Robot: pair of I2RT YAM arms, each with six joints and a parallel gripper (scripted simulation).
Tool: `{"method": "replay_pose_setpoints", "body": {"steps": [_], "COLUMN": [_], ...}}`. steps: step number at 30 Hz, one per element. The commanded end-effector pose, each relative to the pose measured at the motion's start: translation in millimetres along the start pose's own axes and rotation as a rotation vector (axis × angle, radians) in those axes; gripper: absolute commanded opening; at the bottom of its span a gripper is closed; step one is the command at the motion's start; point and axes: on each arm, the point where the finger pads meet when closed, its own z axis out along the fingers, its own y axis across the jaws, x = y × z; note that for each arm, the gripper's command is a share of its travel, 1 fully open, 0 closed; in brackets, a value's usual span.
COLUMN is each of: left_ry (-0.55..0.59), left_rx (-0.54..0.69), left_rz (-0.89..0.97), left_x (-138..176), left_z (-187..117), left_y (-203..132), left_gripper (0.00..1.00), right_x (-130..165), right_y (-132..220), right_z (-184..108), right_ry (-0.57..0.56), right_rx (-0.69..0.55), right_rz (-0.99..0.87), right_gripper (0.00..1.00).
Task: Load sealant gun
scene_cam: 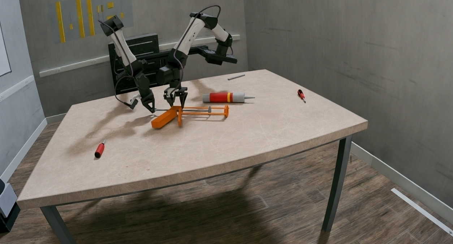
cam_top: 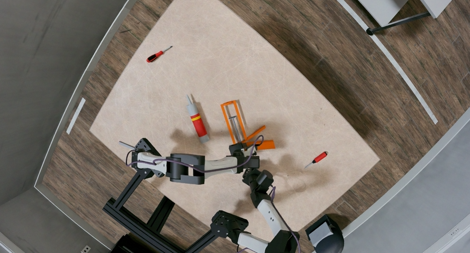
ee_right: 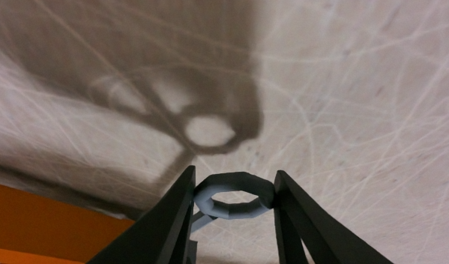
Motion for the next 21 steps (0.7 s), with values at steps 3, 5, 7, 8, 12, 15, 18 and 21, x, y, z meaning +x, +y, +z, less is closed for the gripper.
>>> {"method": "replay_pose_setpoints", "body": {"steps": [3,5,7,8,12,15,18,21], "left_ry": [-0.031,-0.03,-0.031,-0.029,-0.033,-0.034,-0.025,-0.024], "left_rx": [-0.063,-0.063,-0.067,-0.075,-0.088,-0.093,-0.098,-0.098], "left_rz": [0.006,0.007,0.005,0.009,0.009,0.01,0.02,0.014], "left_x": [-5.6,-5.0,-5.0,-4.0,-4.0,-3.8,-0.4,-1.3], "left_z": [-5.1,-4.3,-5.0,-2.8,-2.7,-2.4,0.8,0.5], "left_y": [2.8,2.3,3.6,2.8,2.9,2.6,-0.7,1.6], "left_gripper": [0.01,0.01,0.01,0.01,0.01,0.01,0.01,0.01], "right_x": [14.1,14.2,13.5,14.1,16.0,14.9,0.3,-5.4], "right_y": [17.9,18.0,16.1,14.9,21.3,16.1,11.6,8.0], "right_z": [-3.9,-3.9,-3.0,-1.2,-4.4,-3.8,-5.9,-7.0], "right_ry": [0.035,0.035,0.033,0.032,0.047,0.049,0.044,0.04], "right_rx": [-0.054,-0.054,-0.049,-0.044,-0.072,-0.064,-0.073,-0.063], "right_rz": [-0.009,-0.009,-0.008,-0.01,-0.017,-0.014,-0.01,0.001], "right_gripper": [0.0,0.0,0.0,0.0,0.0,0.0,0.0,0.0]}}
